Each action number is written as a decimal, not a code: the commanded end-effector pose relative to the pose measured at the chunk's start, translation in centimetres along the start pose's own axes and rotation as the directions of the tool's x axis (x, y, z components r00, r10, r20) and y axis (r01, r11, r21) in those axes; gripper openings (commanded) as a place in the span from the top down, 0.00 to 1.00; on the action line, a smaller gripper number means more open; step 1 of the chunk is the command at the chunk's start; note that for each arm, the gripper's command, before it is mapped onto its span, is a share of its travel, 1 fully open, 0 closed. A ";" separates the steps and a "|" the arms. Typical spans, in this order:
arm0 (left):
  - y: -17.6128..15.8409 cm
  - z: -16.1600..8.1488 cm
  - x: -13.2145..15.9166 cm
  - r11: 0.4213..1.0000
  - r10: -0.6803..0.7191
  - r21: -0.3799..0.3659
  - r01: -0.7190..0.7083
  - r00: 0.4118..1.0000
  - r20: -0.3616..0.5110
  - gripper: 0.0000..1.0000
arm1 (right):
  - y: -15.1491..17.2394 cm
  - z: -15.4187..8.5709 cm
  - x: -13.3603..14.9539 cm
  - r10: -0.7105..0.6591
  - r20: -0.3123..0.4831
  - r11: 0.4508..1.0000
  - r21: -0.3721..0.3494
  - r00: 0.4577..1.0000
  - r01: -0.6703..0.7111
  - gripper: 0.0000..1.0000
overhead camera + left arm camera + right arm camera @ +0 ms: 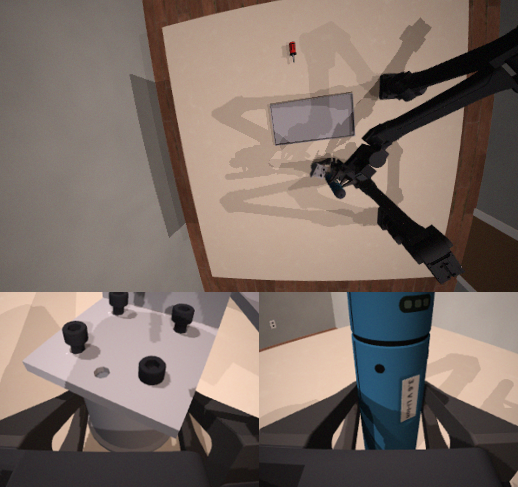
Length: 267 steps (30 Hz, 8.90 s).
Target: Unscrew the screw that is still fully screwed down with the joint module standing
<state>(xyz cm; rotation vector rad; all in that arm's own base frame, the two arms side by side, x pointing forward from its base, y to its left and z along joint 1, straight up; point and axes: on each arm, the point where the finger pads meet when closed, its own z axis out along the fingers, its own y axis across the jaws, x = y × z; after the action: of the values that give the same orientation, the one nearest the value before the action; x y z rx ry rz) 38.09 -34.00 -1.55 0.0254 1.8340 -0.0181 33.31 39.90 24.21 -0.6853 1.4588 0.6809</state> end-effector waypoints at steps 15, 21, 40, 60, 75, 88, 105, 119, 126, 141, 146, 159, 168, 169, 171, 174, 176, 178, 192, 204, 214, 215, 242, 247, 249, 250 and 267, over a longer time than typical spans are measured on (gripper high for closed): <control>-0.3 -0.4 1.1 1.000 0.012 0.011 -0.012 1.000 -0.001 0.41 | 0.1 0.0 -1.6 -0.011 0.075 1.000 0.002 0.997 0.011 0.58; -0.3 -0.4 1.1 1.000 0.012 0.011 -0.012 1.000 -0.001 0.41 | 0.1 0.4 -0.4 -0.011 0.056 1.000 0.001 0.998 0.011 0.58; -0.3 -0.4 1.1 1.000 0.012 0.011 -0.012 1.000 -0.001 0.41 | 0.2 0.5 -1.5 -0.011 0.092 1.000 0.000 0.996 0.011 0.58; -0.3 -0.4 1.1 1.000 0.012 0.011 -0.012 1.000 -0.001 0.41 | 0.3 0.2 0.0 -0.011 0.066 1.000 -0.001 0.998 0.011 0.58; -0.3 -0.4 1.1 1.000 0.012 0.011 -0.012 1.000 -0.001 0.41 | 0.4 0.2 0.4 -0.011 0.062 1.000 -0.003 0.998 0.011 0.58; -0.3 -0.4 1.1 1.000 0.012 0.011 -0.012 1.000 -0.001 0.41 | 0.5 0.5 0.2 -0.010 0.072 1.000 -0.004 0.997 0.011 0.58; -0.3 -0.4 1.1 1.000 0.012 0.011 -0.012 1.000 -0.001 0.41 | 0.6 0.3 0.4 -0.010 0.073 1.000 -0.007 0.997 0.011 0.58; -0.3 -0.4 1.1 1.000 0.012 0.011 -0.012 1.000 -0.001 0.41 | 0.6 0.2 0.8 -0.010 0.068 1.000 -0.005 0.998 0.011 0.58; -0.3 -0.4 1.1 1.000 0.012 0.011 -0.012 1.000 -0.001 0.41 | 0.6 0.1 1.3 -0.011 0.060 1.000 -0.005 0.998 0.011 0.58; -0.3 -0.4 1.1 1.000 0.013 0.011 -0.013 1.000 -0.001 0.41 | 0.6 0.1 1.7 -0.011 0.054 1.000 -0.005 0.998 0.011 0.58; -0.3 -0.4 1.1 1.000 0.014 0.011 -0.014 1.000 -0.001 0.41 | 0.6 0.2 1.5 -0.011 0.059 1.000 -0.005 0.998 0.011 0.58; -0.3 -0.4 1.1 1.000 0.015 0.011 -0.015 1.000 -0.001 0.41 | 0.6 0.1 1.9 -0.011 0.054 1.000 -0.005 0.998 0.011 0.58; -0.3 -0.4 1.1 1.000 0.015 0.011 -0.015 1.000 -0.001 0.41 | 0.6 0.1 1.7 -0.011 0.058 1.000 -0.005 0.998 0.011 0.58; -0.3 -0.4 1.1 1.000 0.015 0.011 -0.015 1.000 -0.001 0.41 | 0.6 0.1 1.7 -0.011 0.058 1.000 -0.005 0.998 0.011 0.58; -0.3 -0.4 1.1 1.000 0.015 0.011 -0.015 1.000 -0.001 0.41 | 0.6 0.1 1.7 -0.011 0.058 1.000 -0.005 0.998 0.011 0.58; -0.3 -0.4 1.1 1.000 0.015 0.011 -0.015 1.000 -0.001 0.41 | 0.6 0.1 2.3 -0.011 0.047 1.000 -0.005 0.999 0.011 0.58; -0.3 -0.4 1.1 1.000 0.015 0.011 -0.015 1.000 -0.001 0.41 | 0.5 0.0 2.4 -0.011 0.046 1.000 -0.005 0.999 0.011 0.58; -0.3 -0.4 1.1 1.000 0.015 0.011 -0.015 1.000 -0.001 0.41 | 0.5 -0.1 2.2 -0.011 0.050 1.000 -0.005 0.999 0.011 0.58; -0.3 -0.4 1.1 1.000 0.015 0.011 -0.015 1.000 -0.001 0.41 | 0.5 0.0 2.6 -0.011 0.042 1.000 -0.005 0.999 0.011 0.58; -0.3 -0.4 1.1 1.000 0.015 0.011 -0.015 1.000 -0.001 0.41 | 0.1 0.6 1.2 -0.002 0.063 1.000 0.001 0.998 0.002 0.58; -0.3 -0.4 1.1 1.000 0.015 0.011 -0.015 1.000 -0.001 0.41 | 0.1 0.6 1.3 -0.002 0.063 1.000 0.001 0.998 0.002 0.58; -0.3 -0.4 1.1 1.000 0.015 0.011 -0.015 1.000 -0.001 0.41 | 0.1 0.6 1.3 -0.002 0.063 1.000 0.001 0.998 0.002 0.58; -0.3 -0.4 1.1 1.000 0.015 0.011 -0.015 1.000 -0.001 0.41 | 0.5 0.0 3.0 -0.011 0.039 1.000 -0.005 0.999 0.011 0.58; -0.3 -0.4 1.1 1.000 0.015 0.011 -0.015 1.000 -0.001 0.41 | 0.1 0.6 1.4 -0.002 0.063 1.000 0.001 0.998 0.002 0.58; -0.3 -0.4 1.1 1.000 0.015 0.011 -0.015 1.000 -0.001 0.41 | 0.1 0.6 1.4 -0.002 0.063 1.000 0.001 0.998 0.002 0.58; -0.3 -0.4 1.1 1.000 0.015 0.011 -0.015 1.000 -0.001 0.41 | 0.1 0.6 1.4 -0.002 0.063 1.000 0.001 0.998 0.002 0.58; -0.3 -0.4 1.1 1.000 0.015 0.011 -0.015 1.000 -0.001 0.41 | 0.1 0.6 1.5 -0.002 0.063 1.000 0.001 0.998 0.002 0.58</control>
<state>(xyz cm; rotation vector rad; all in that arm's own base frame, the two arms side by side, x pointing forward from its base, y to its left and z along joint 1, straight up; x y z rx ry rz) 38.09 -34.00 -1.55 0.0244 1.8336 -0.0190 33.28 39.92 21.22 -0.6747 1.4384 0.6858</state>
